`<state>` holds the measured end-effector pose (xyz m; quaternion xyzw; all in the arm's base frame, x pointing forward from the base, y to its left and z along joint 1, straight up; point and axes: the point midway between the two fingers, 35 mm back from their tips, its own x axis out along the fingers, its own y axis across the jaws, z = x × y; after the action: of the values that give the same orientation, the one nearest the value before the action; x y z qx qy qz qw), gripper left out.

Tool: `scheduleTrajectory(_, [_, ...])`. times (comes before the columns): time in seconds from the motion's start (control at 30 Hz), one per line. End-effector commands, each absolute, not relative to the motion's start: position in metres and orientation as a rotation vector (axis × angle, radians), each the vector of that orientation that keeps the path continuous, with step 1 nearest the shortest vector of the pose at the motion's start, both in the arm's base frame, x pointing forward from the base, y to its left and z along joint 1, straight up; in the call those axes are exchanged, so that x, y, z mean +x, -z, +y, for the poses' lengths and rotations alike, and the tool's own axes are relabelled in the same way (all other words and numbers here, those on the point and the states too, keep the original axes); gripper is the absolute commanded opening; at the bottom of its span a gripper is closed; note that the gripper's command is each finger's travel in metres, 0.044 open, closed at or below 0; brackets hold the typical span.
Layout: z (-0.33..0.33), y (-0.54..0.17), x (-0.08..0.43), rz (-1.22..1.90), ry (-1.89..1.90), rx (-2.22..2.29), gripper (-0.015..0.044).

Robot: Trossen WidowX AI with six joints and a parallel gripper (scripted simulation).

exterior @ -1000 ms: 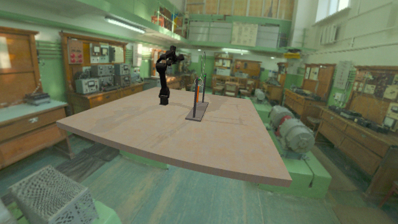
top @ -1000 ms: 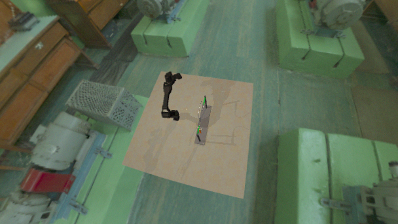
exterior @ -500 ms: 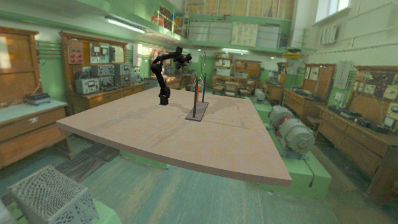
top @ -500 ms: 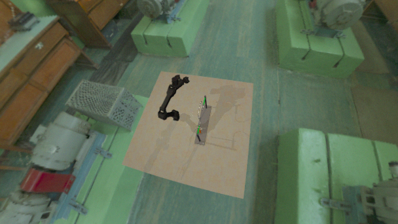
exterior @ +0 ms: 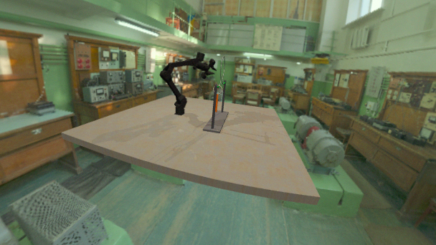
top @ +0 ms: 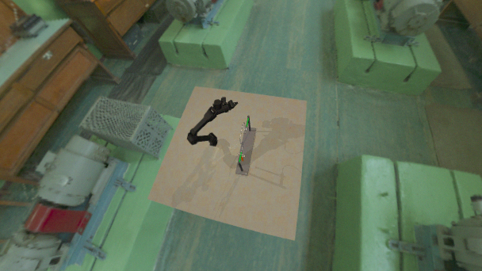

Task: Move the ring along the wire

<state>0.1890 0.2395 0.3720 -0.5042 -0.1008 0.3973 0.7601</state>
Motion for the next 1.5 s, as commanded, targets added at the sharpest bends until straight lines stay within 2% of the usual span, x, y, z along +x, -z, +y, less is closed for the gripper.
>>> scheduleTrajectory(0.0, [0.211,-0.367,0.212,-0.195,-0.75,-1.186,0.016])
scheduleTrajectory(0.6, [0.084,-0.351,0.272,0.032,-0.347,-1.486,0.016])
scheduleTrajectory(1.07, [-0.005,-0.329,0.284,0.256,-0.206,-1.578,0.016])
scheduleTrajectory(1.47, [-0.068,-0.311,0.282,0.403,-0.149,-1.47,0.016])
